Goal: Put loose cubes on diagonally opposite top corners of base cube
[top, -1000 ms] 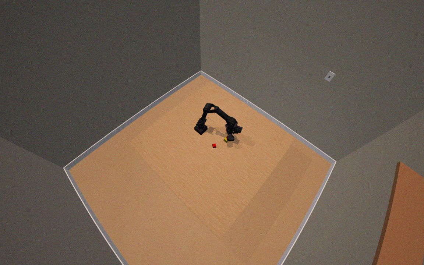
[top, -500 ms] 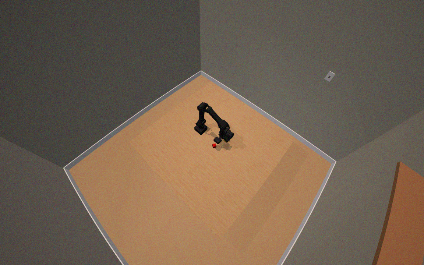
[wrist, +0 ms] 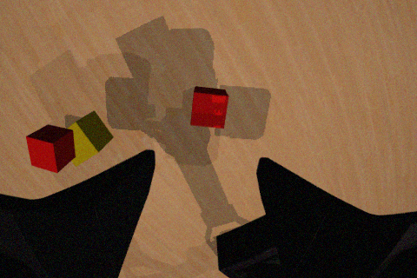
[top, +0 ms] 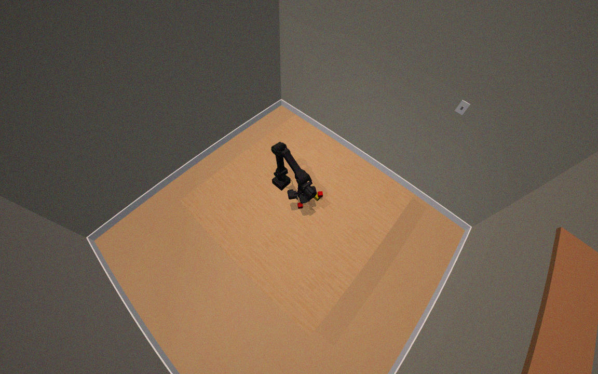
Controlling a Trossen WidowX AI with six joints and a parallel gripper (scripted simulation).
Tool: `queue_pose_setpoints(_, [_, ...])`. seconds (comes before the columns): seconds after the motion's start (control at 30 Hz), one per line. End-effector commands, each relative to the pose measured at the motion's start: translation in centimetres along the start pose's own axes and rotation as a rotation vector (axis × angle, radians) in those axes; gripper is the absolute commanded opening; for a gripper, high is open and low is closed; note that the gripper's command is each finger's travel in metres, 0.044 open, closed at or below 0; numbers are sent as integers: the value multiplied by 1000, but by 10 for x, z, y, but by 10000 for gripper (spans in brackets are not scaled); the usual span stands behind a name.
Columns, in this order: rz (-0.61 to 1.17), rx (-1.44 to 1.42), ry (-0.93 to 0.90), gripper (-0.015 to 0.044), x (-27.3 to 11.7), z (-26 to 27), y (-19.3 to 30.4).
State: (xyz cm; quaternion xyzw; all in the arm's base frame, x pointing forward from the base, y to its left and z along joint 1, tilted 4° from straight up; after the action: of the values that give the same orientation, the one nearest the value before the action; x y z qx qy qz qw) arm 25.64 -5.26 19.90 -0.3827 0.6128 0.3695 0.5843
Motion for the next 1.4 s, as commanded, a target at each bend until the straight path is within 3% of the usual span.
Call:
queue_pose_setpoints(0.0, [1, 27, 4, 265, 0, -3, 1])
queue_pose_setpoints(0.3, [1, 27, 4, 265, 60, -3, 1])
queue_pose_setpoints(1.37, [1, 27, 4, 265, 107, -3, 1])
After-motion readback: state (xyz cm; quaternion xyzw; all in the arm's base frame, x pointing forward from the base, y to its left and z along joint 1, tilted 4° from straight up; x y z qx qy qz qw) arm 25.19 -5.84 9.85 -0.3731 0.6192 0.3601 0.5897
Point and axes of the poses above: the point midway between the two fingers, 35 mm back from their tips, its own x axis out along the fingers, its own z axis across the jaws, y = z × x, the point moved 10 cm from there along -x, back along the fingers, and after that the axes turned 12 degrees about -x, right-handed, at the moved point
